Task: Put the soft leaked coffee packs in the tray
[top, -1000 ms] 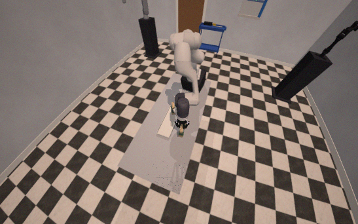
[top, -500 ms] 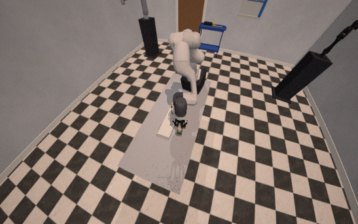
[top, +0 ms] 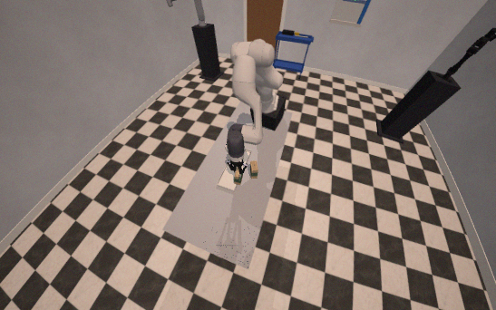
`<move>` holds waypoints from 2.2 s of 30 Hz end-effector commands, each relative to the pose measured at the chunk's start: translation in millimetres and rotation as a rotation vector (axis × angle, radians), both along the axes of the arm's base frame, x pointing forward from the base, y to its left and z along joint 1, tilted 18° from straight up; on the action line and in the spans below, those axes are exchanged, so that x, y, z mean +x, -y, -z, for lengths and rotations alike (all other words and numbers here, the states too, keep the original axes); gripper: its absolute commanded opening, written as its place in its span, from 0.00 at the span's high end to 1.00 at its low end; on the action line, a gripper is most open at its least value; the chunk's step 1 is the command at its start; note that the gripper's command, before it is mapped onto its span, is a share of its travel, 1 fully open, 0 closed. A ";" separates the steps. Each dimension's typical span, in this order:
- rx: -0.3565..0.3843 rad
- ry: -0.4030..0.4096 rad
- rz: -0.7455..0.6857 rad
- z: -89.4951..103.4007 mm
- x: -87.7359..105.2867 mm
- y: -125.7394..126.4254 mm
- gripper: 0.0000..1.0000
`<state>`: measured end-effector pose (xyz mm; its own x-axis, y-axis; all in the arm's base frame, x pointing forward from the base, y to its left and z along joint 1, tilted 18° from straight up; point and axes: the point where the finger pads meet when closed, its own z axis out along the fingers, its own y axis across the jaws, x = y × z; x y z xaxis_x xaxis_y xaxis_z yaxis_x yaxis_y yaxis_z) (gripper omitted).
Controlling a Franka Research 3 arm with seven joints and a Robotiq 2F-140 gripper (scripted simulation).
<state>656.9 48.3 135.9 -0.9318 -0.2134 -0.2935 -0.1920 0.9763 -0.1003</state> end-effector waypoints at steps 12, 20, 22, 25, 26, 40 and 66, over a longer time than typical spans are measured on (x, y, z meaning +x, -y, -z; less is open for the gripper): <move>-0.007 0.007 -0.075 -7.4 8.6 69.4 0.77; -0.007 0.007 -0.075 -8.0 9.6 81.5 0.77; -0.007 0.007 -0.075 -8.0 9.6 81.8 0.77; -0.007 0.007 -0.075 -8.0 9.6 82.0 0.77; -0.007 0.007 -0.075 -8.0 9.6 82.0 0.77; -0.007 0.007 -0.075 -7.1 9.9 82.0 0.77; -0.007 0.007 -0.075 34.5 23.8 82.9 0.77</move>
<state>674.0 -34.9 99.5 -0.9150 -0.2887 -0.2820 -0.2703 0.9572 -0.1030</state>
